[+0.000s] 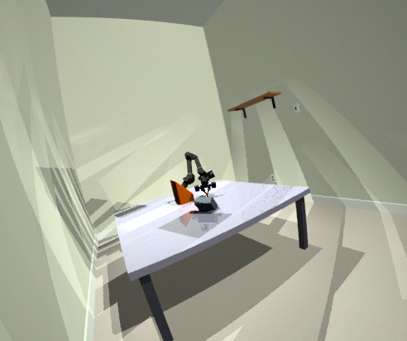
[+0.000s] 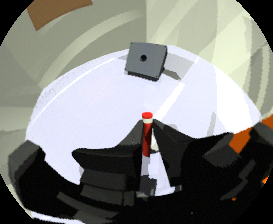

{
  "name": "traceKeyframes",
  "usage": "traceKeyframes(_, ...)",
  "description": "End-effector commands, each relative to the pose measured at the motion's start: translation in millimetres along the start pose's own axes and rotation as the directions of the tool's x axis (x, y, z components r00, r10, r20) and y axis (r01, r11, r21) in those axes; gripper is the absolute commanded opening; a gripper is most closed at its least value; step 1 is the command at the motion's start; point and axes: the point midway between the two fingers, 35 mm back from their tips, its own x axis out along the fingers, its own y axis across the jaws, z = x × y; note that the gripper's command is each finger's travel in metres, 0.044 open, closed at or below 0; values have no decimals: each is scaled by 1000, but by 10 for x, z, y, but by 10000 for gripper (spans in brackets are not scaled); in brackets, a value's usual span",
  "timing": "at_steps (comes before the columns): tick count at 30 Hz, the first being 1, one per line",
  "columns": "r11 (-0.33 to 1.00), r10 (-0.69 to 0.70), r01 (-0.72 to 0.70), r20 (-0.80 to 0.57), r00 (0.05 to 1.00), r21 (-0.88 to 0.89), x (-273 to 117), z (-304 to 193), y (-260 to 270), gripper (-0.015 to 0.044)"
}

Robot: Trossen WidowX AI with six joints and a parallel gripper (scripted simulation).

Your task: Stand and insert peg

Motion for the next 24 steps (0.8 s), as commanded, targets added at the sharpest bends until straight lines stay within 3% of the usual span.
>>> traceKeyframes(1,1000,0,0,35,999,6,-23,-7,-16,49)
traceKeyframes(24,1000,-3,1,231,973,9,-149,-99,-22,49)
